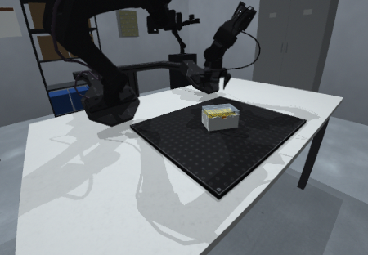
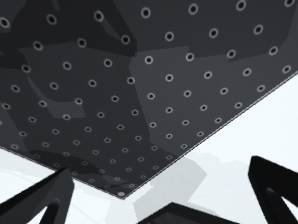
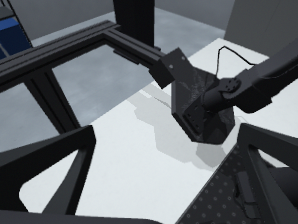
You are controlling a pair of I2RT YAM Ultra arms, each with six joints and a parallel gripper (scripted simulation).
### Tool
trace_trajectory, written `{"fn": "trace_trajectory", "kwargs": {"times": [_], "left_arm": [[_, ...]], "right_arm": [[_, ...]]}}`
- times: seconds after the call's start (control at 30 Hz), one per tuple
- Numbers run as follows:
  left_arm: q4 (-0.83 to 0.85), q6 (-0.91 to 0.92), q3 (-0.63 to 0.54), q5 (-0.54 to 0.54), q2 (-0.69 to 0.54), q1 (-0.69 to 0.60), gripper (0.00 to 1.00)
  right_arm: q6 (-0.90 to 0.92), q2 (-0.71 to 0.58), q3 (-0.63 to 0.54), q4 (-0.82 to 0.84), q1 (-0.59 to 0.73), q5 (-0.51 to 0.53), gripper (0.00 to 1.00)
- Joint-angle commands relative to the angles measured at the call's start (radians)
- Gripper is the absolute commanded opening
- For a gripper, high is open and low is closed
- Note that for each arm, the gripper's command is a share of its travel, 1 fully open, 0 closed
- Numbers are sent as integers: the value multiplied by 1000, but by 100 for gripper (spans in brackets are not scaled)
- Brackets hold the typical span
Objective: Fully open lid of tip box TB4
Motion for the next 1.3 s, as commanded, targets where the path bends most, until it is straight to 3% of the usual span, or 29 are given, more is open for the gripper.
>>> {"fn": "trace_trajectory", "kwargs": {"times": [0.0,0.3,0.37,0.67,0.87,0.93,1.03,1.13,1.27], "left_arm": [[0,0,3,0,-3,-1,100],[0,0,3,0,-3,-1,100],[0,0,3,0,-3,-1,100],[0,0,3,0,-3,-1,100],[0,0,3,0,-3,-1,100],[0,0,3,0,-3,-1,100],[0,0,3,0,-3,-1,100],[0,0,3,0,-3,-1,100],[90,-11,23,-57,-27,-22,100]], "right_arm": [[143,24,-6,171,-40,-51,100],[399,61,-22,470,-148,-118,100],[399,61,-22,470,-148,-118,100],[696,88,-53,824,-280,-172,100],[712,64,-69,914,-496,-59,100],[712,64,-69,914,-496,-59,100],[705,80,-35,949,-670,-32,100],[697,94,-14,975,-818,-18,100],[615,147,-27,1109,-1001,-88,100]]}}
